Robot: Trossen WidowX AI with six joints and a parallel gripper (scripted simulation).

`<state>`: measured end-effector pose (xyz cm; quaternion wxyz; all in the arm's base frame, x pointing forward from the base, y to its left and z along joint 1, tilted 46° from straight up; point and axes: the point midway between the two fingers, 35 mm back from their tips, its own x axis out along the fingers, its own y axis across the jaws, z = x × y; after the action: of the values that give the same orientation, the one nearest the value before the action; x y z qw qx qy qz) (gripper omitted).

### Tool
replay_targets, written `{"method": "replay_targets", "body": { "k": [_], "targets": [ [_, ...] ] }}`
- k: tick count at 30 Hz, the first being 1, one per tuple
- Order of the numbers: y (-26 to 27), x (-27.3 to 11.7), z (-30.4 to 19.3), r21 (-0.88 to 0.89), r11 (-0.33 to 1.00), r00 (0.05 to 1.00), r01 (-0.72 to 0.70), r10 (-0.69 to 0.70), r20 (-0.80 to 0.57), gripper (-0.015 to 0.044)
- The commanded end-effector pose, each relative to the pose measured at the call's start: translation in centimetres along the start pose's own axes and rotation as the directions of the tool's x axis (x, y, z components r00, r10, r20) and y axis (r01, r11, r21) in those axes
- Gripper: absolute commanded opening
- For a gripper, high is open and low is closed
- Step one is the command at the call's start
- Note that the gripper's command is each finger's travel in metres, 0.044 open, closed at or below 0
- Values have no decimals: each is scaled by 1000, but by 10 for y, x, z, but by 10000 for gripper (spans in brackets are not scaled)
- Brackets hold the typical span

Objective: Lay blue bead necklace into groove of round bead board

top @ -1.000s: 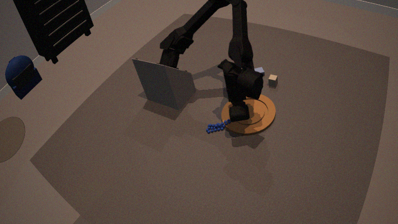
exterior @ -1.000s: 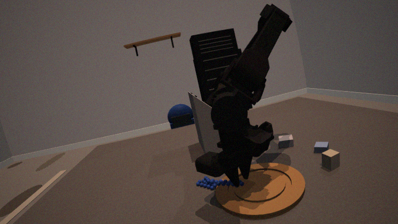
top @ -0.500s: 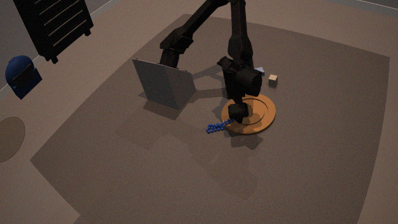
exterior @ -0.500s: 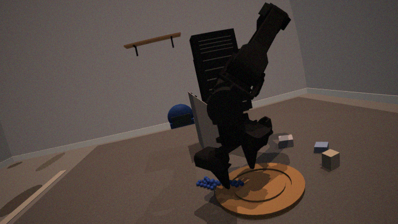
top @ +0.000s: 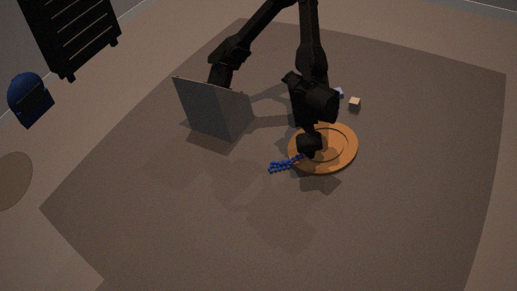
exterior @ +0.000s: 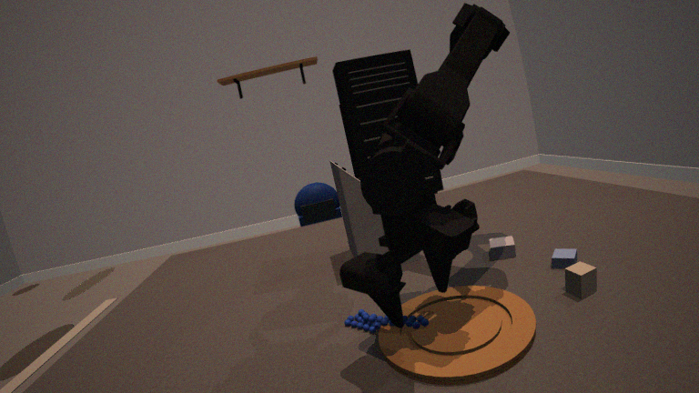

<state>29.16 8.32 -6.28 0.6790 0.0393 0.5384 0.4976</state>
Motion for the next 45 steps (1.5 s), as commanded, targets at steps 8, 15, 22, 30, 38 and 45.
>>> {"method": "replay_targets", "body": {
  "k": [8, 15, 22, 30, 38, 45],
  "targets": [
    [-16, -16, -48, -360, 933, 1000, 3, -5, -6, 204],
    [-17, -16, -52, -390, 921, 1000, 2, -4, -5, 200],
    [-18, -10, -51, -391, 920, 1000, 8, -10, -4, 200],
    [-18, 1, -51, -391, 920, 1000, 6, -8, -4, 200],
    [-17, 14, -51, -390, 921, 1000, 3, -5, -4, 200],
    [-16, 23, -52, -389, 921, 1000, 0, -2, -4, 200]
  ]
}}
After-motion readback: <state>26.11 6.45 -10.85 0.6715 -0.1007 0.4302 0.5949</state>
